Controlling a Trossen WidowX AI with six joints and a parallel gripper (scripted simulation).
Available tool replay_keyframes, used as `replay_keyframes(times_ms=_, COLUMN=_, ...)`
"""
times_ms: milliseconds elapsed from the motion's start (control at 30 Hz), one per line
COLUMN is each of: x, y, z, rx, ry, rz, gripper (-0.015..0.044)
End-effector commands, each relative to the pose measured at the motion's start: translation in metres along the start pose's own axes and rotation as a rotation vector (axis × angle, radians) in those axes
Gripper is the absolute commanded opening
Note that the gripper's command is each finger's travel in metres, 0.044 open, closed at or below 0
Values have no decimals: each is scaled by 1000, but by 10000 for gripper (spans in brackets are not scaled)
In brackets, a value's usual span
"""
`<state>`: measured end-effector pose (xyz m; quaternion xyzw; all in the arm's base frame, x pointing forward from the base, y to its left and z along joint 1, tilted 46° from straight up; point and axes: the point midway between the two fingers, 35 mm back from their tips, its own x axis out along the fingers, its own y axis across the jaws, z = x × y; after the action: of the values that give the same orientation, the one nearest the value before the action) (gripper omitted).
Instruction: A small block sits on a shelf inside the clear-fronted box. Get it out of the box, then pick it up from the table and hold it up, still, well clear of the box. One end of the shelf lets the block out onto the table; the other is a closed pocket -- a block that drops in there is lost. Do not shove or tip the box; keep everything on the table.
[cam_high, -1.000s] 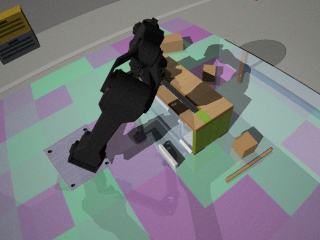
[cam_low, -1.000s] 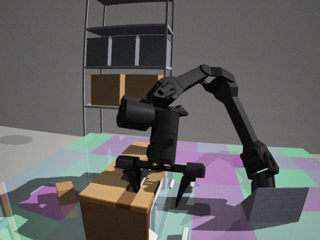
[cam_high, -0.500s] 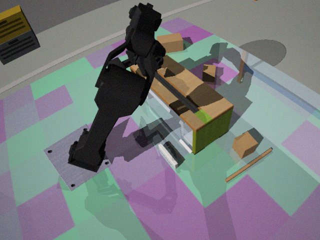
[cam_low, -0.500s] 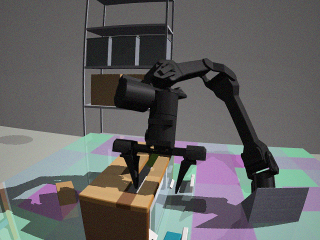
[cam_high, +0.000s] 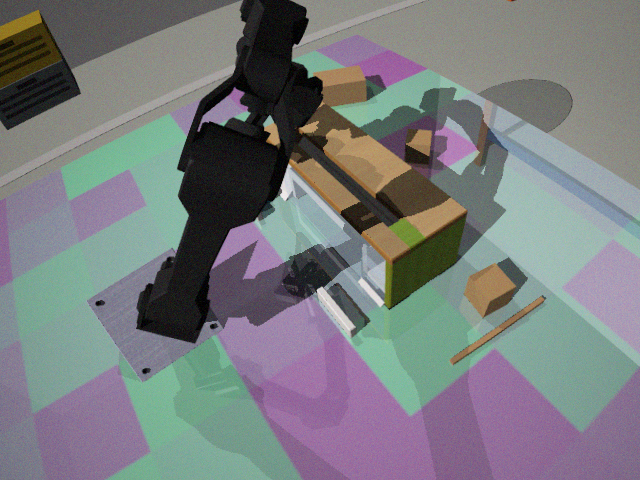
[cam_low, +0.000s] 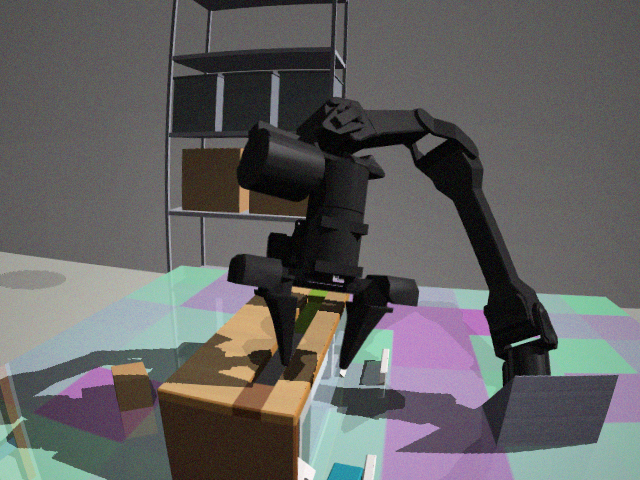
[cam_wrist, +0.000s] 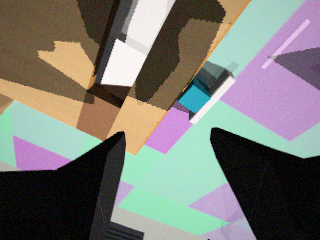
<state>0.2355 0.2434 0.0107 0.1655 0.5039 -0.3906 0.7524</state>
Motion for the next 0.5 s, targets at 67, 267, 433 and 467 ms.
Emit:
replay_keyframes(times_ms=67, x=2, y=-4, z=-11, rx=-722, ry=-82, rz=-22, gripper=285)
replay_keyframes(times_ms=267, x=2, y=-6, z=-19, rx=-1370, ry=-144, rz=-84, gripper=285)
replay_keyframes(times_ms=433, x=2, y=-8, z=-25, rx=-1837, ry=-182, rz=-162, gripper=285)
replay_keyframes(times_ms=467, x=2, y=-8, z=-26, rx=-1906, ry=-186, rz=-176, gripper=285)
